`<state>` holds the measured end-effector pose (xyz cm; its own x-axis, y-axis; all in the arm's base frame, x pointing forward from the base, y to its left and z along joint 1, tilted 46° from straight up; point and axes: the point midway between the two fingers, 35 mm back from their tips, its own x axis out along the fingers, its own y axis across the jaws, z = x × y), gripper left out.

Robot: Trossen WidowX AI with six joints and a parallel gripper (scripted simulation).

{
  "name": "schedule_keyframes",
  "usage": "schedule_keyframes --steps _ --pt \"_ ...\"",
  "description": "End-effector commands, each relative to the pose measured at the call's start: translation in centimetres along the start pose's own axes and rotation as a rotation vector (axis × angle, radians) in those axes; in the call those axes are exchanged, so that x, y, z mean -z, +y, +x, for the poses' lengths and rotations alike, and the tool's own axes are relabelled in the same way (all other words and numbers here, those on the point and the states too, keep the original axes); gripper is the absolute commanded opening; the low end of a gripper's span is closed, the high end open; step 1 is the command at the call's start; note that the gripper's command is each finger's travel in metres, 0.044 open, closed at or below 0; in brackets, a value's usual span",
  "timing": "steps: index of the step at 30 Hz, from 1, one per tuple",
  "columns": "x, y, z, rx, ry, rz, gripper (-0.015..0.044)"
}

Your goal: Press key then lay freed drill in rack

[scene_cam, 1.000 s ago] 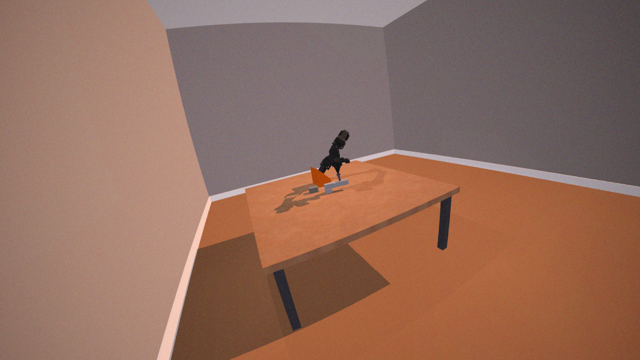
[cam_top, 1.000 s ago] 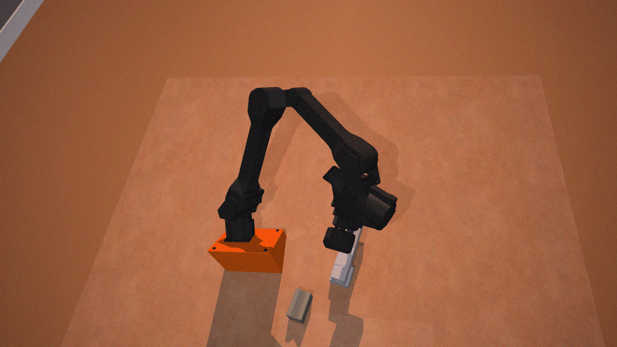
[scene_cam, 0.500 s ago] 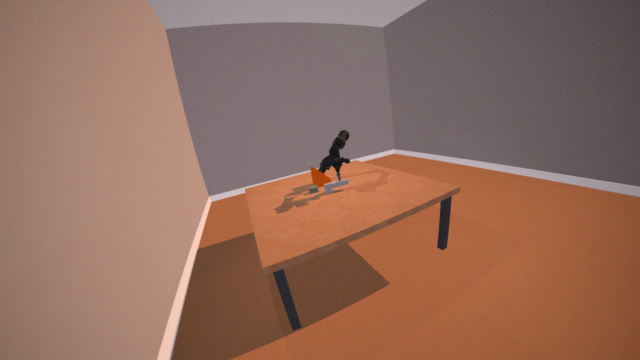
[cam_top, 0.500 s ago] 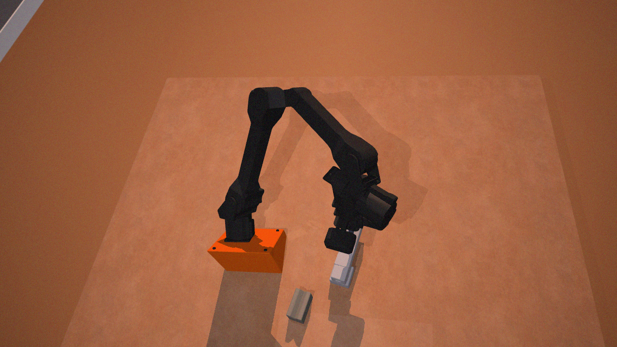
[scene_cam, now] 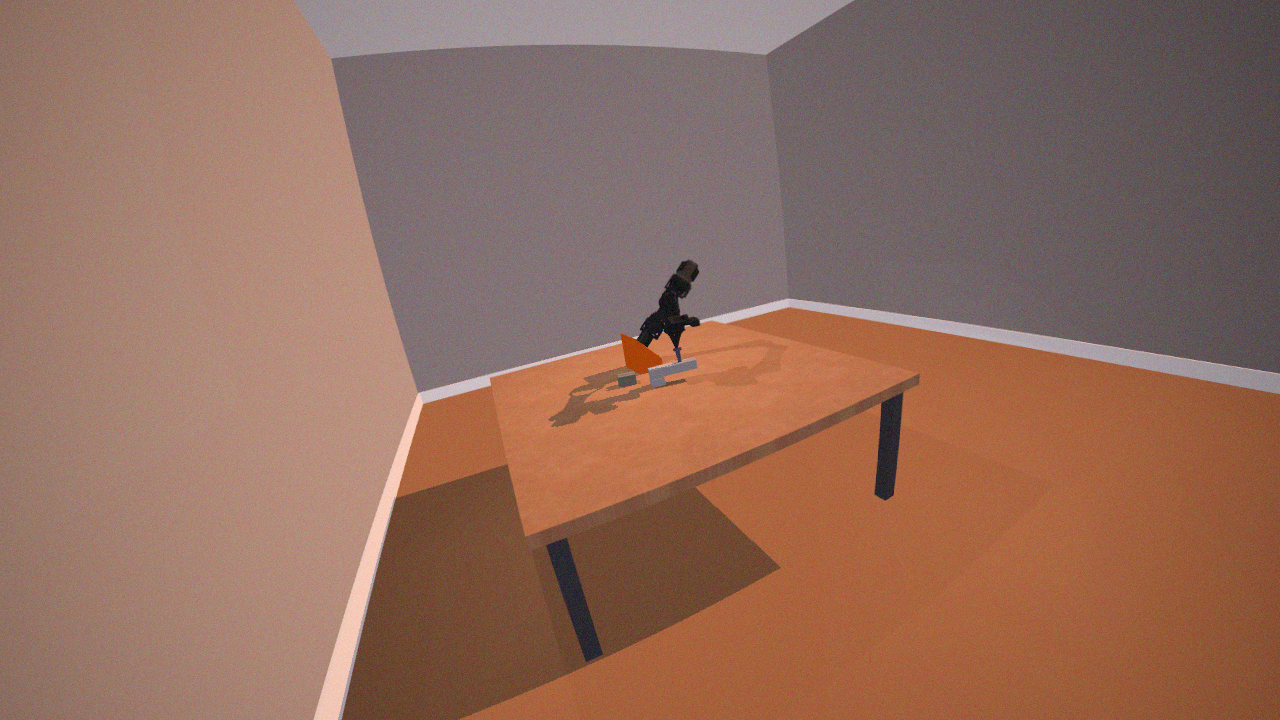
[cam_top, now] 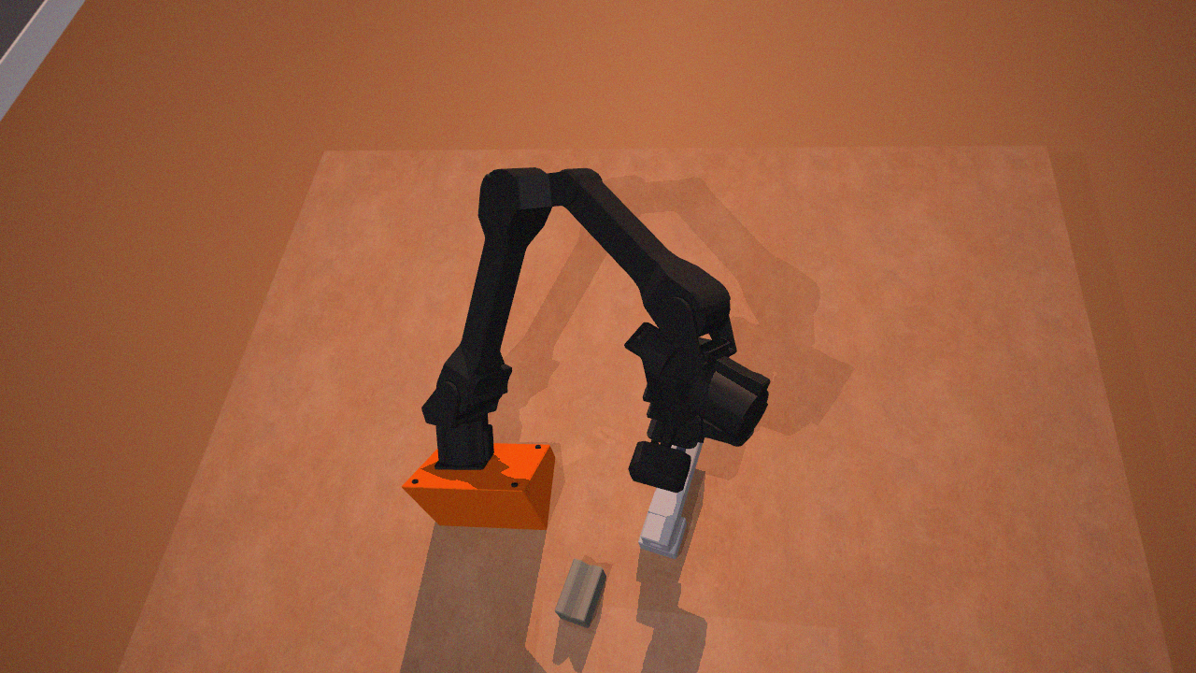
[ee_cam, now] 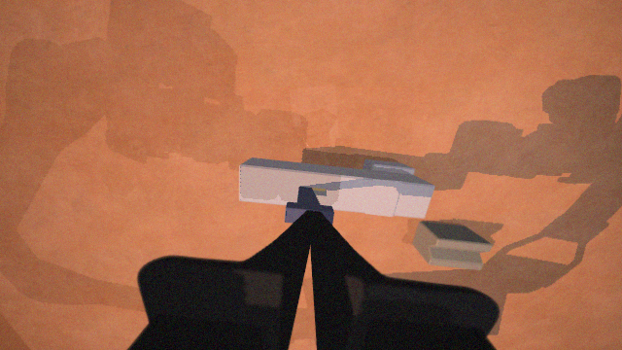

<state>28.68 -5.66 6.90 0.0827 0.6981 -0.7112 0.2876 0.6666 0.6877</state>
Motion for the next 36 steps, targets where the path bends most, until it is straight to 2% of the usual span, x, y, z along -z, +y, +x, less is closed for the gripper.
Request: schedule_keyframes --steps 1,36 --pt "0.6 0.4 1.1 -0.006 0.031 0.002 0.0" --pt "0.8 0.6 2.5 -0.007 0.031 0.002 0.0"
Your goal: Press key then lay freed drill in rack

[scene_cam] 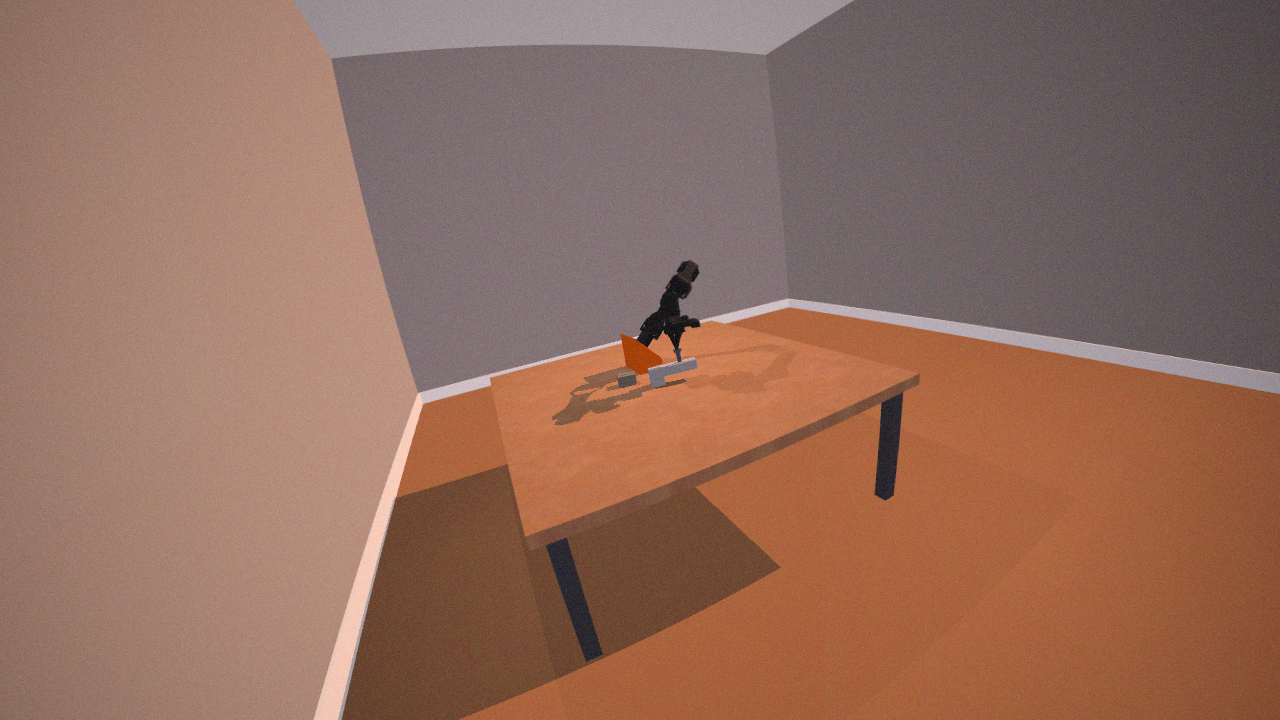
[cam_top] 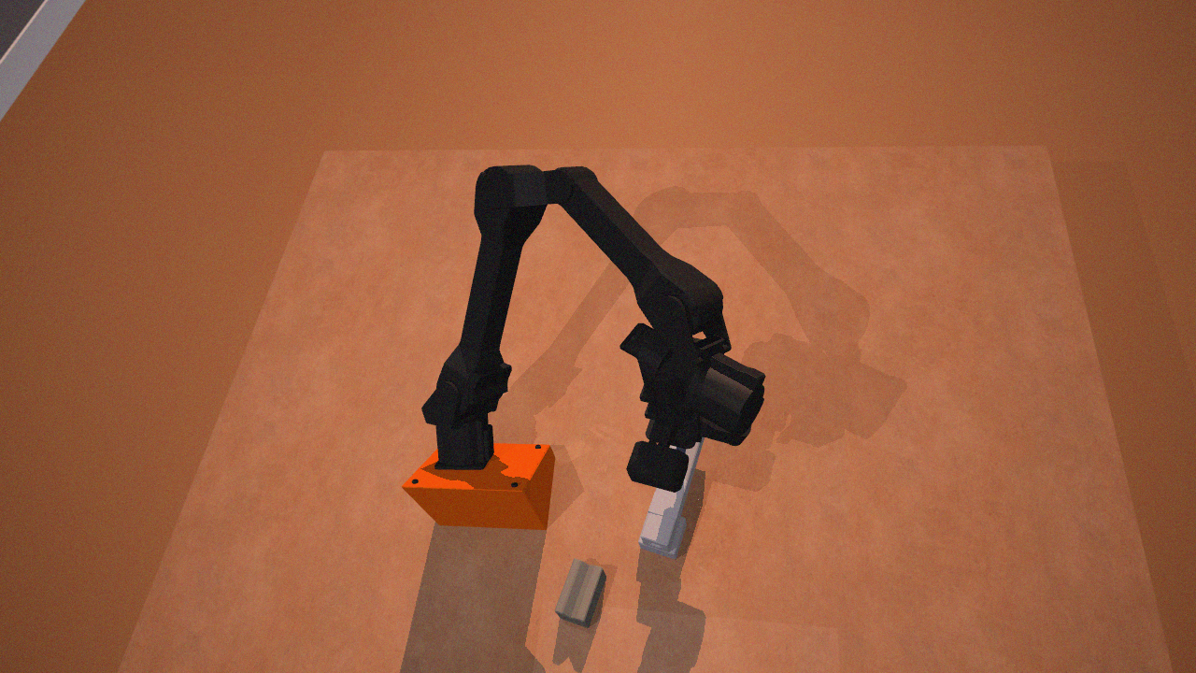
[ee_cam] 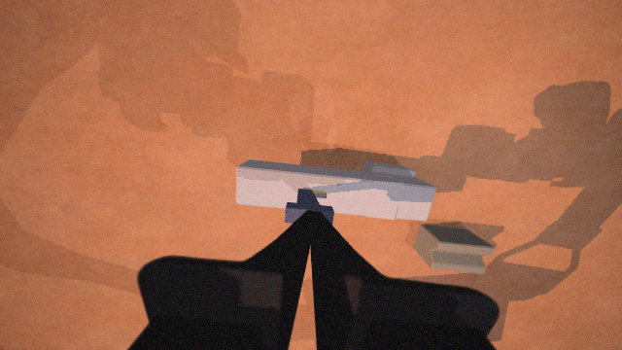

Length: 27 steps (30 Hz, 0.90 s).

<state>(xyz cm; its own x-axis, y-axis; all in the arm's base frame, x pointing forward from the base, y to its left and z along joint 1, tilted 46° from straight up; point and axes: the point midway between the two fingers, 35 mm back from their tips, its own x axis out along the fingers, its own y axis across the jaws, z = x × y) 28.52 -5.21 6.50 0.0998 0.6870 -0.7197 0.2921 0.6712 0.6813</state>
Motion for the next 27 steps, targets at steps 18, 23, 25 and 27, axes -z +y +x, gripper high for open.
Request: schedule_keyframes --steps 18,23,25,27 --pt "-0.1 0.4 -1.1 -0.011 0.05 -0.001 0.0158" --pt "-0.3 0.1 -5.2 -0.012 0.052 -0.001 0.0289" --pt "-0.3 0.1 -5.2 -0.012 0.052 -0.001 0.0341" --pt "-0.6 -0.5 -4.0 -0.012 0.031 -0.056 0.0394"
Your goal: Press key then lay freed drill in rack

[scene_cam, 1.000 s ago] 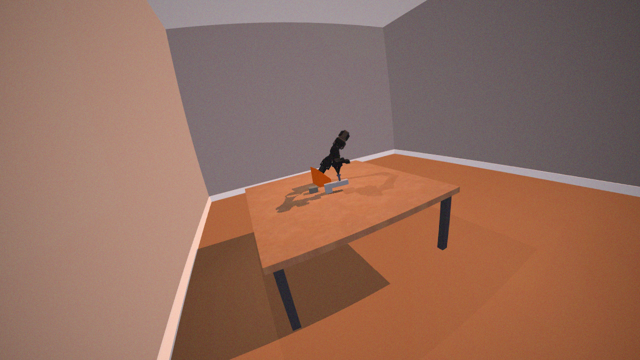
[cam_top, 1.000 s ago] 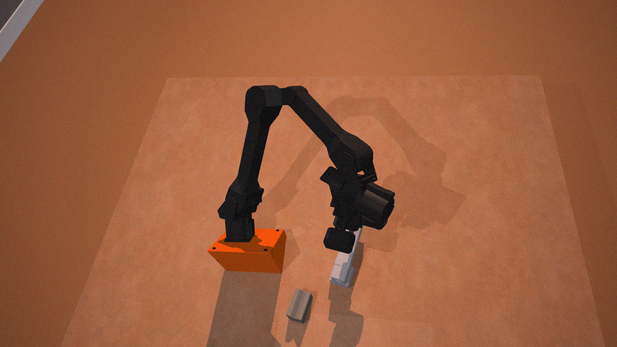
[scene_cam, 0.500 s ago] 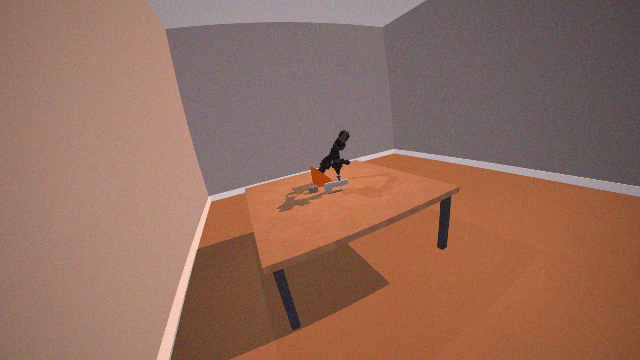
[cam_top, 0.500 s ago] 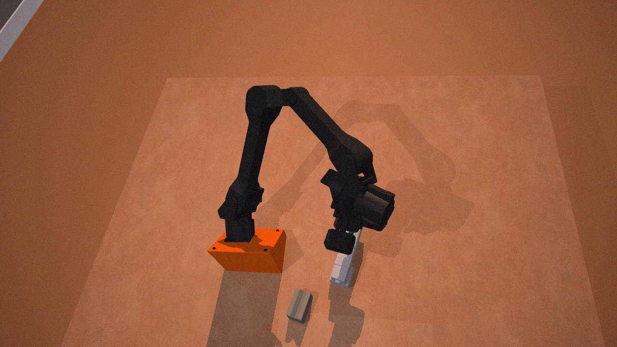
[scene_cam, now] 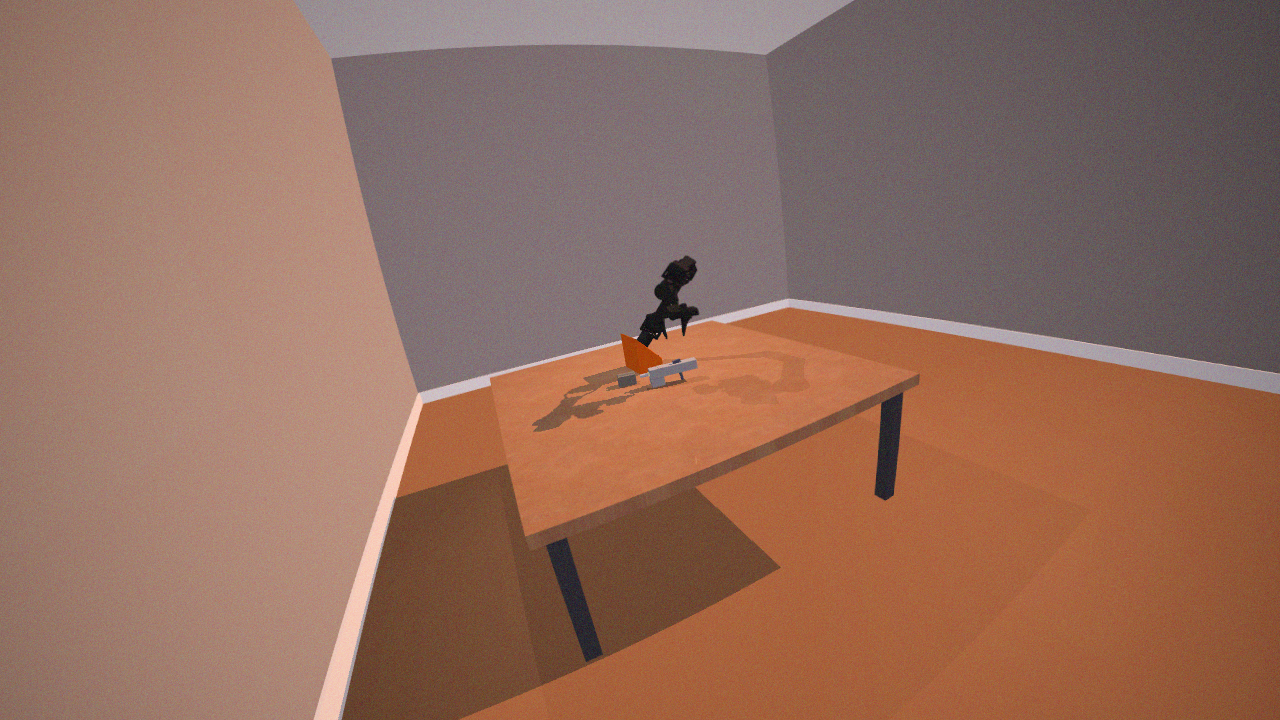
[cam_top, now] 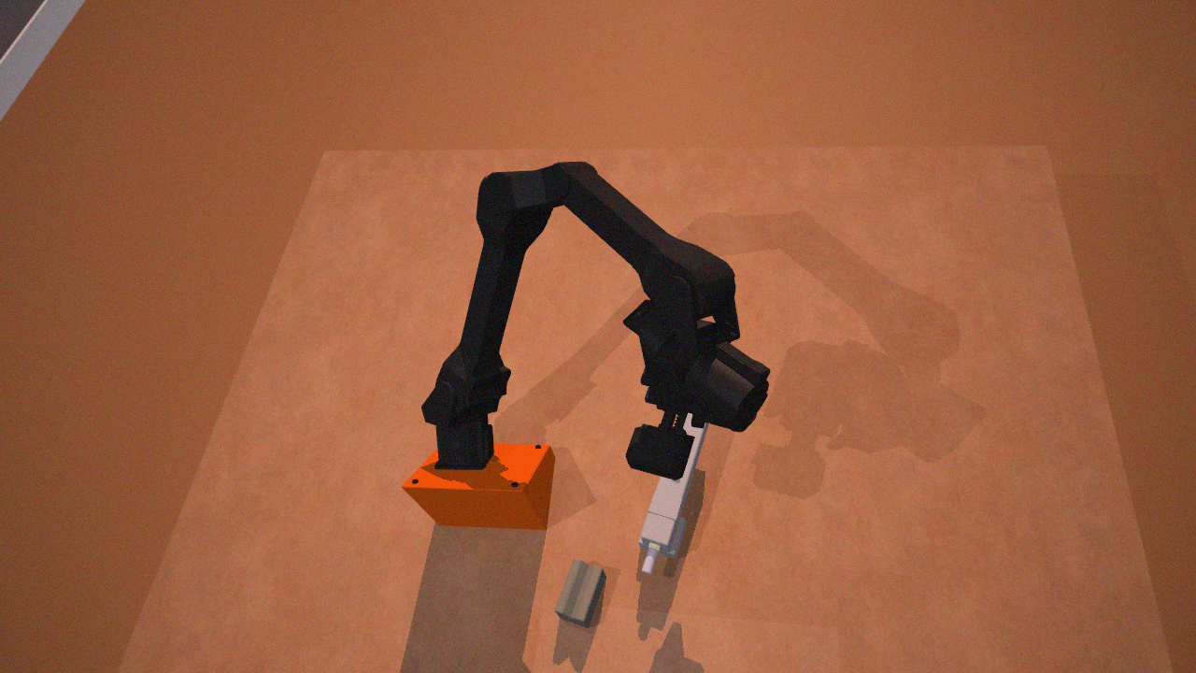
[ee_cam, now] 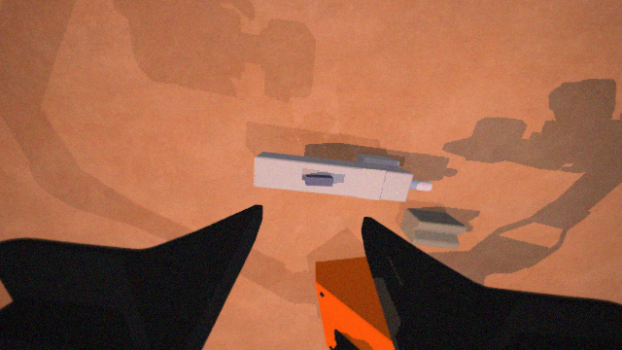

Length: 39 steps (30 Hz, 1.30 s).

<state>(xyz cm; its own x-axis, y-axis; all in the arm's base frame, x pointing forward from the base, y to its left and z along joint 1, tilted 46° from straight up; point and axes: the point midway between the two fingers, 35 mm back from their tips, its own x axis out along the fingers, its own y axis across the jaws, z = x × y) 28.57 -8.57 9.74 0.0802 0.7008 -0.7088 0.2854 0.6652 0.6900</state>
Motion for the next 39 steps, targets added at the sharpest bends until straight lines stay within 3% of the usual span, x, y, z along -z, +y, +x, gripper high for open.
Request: schedule_keyframes --steps 1,2,11,23,39 --pt "-0.3 -1.2 1.1 0.0 0.008 -0.121 0.042" --pt "-0.5 -2.2 1.6 0.001 0.009 -0.209 0.044" --pt "-0.6 -10.2 6.4 -0.003 0.018 -0.985 0.044" --pt "0.7 -15.2 10.2 -0.015 0.023 -1.533 0.044" --pt "0.8 -15.5 10.4 -0.016 0.023 -1.567 0.044"
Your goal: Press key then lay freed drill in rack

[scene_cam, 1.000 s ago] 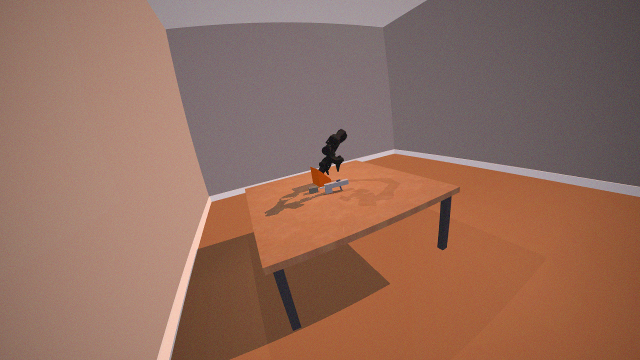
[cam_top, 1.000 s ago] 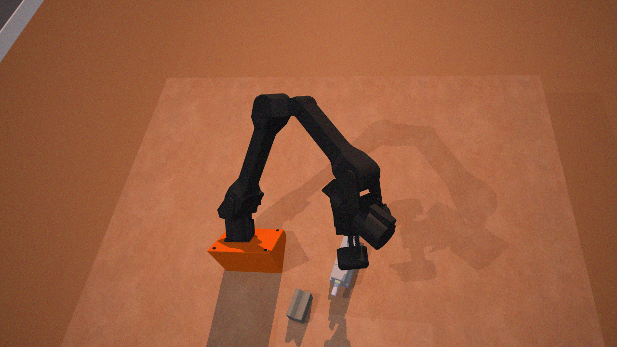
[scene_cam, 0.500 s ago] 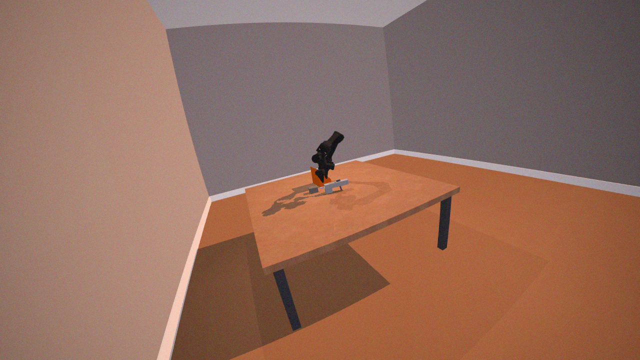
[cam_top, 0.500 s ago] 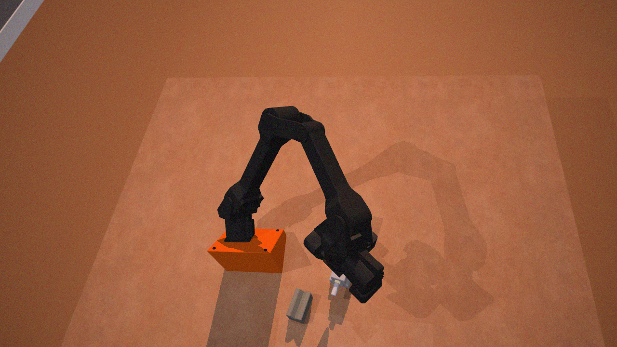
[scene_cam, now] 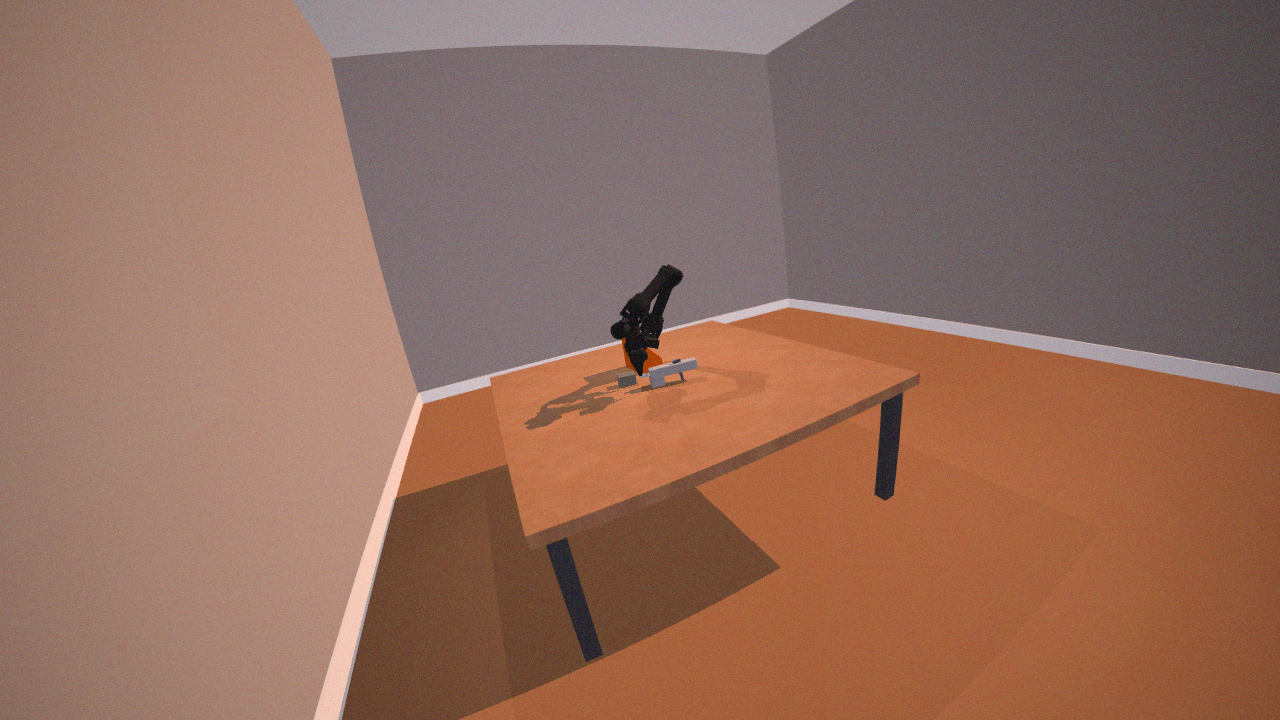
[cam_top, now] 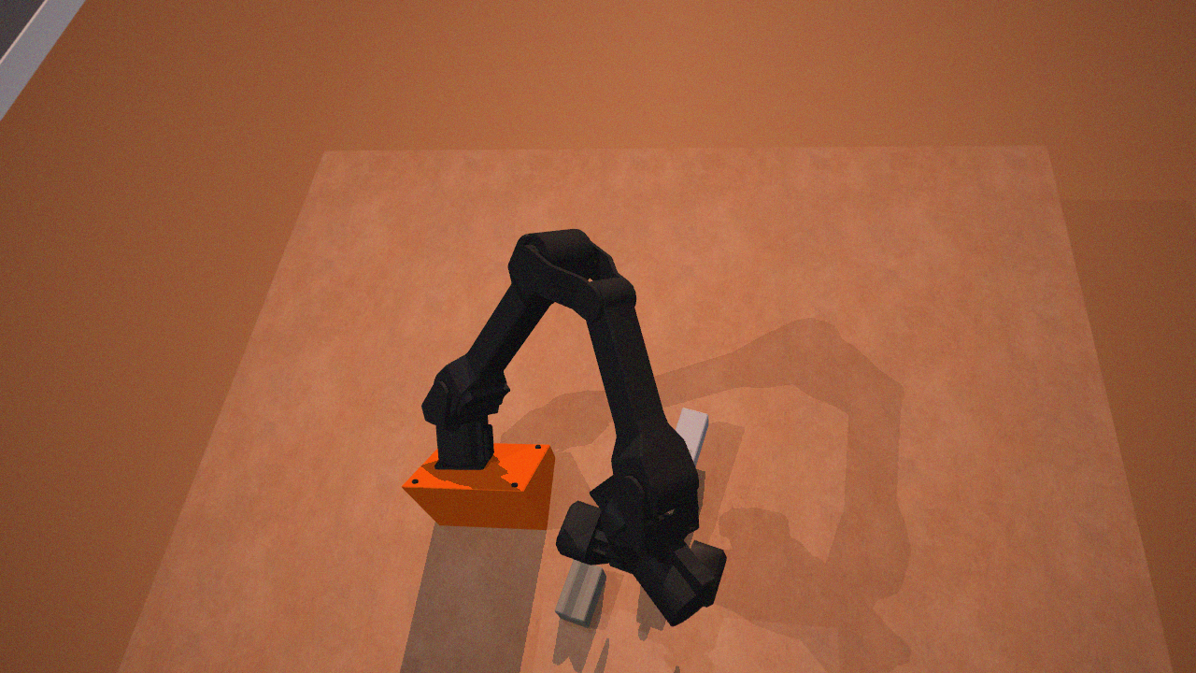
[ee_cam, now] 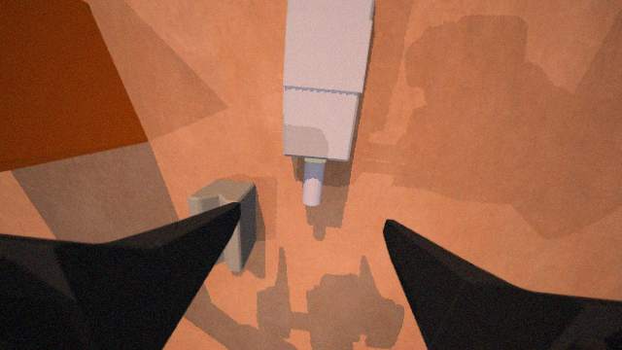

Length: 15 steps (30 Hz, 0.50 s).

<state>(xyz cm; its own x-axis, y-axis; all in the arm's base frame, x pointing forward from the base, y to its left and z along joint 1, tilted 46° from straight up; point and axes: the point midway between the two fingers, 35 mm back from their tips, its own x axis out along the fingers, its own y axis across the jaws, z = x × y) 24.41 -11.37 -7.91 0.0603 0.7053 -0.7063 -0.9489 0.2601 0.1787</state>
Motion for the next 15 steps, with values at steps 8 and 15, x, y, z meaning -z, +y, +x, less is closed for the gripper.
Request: schedule_keyframes --steps 8,15 --pt "0.25 0.16 0.26 -0.004 0.003 -0.022 0.044" --pt "0.03 0.09 1.1 -0.004 0.003 -0.022 0.044"
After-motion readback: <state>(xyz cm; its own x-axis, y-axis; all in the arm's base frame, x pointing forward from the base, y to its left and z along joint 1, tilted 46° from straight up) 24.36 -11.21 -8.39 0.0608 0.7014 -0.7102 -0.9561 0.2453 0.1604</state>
